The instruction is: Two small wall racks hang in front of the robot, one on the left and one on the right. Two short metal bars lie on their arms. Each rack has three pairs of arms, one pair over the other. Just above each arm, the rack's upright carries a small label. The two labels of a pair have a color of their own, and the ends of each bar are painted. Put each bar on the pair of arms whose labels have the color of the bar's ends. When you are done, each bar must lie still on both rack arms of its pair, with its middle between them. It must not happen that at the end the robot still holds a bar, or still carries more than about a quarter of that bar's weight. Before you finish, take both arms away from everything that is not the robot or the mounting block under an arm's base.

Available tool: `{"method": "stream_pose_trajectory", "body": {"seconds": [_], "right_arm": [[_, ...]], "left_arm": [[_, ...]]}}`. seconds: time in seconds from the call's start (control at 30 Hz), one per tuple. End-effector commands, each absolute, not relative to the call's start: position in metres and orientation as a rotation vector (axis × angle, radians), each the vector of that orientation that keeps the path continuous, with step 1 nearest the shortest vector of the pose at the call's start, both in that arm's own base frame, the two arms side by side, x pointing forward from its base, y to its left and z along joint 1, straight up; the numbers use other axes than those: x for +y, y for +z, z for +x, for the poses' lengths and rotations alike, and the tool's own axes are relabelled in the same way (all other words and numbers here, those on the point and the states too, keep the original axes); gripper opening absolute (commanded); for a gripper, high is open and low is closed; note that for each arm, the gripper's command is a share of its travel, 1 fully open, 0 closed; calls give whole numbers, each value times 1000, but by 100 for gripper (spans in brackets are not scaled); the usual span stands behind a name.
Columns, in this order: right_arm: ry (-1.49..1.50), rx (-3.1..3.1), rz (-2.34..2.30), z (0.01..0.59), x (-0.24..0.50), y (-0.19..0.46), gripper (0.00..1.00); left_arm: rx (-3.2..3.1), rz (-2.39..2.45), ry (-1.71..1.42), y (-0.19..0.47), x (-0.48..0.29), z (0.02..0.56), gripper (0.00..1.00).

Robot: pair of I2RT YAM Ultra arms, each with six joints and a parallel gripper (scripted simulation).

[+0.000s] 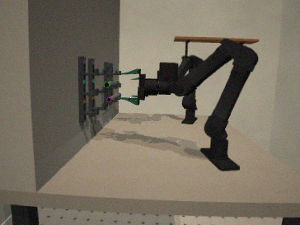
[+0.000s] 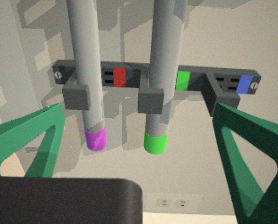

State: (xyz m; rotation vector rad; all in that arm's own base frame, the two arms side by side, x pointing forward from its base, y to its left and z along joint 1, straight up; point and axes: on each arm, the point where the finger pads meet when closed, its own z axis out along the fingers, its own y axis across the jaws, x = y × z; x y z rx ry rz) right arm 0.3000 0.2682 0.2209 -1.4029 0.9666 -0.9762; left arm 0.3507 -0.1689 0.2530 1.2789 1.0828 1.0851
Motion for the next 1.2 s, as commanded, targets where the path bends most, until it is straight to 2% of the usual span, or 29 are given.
{"method": "stream_pose_trajectory", "body": {"seconds": [0.0,1.17], "right_arm": [[-955,955,-1350,302,264,234,100],[-955,955,-1350,330,227,216,100]], "left_arm": [[1083,1285,1083,249,-171,349,100],[1083,1285,1083,249,-171,349,100]]}}
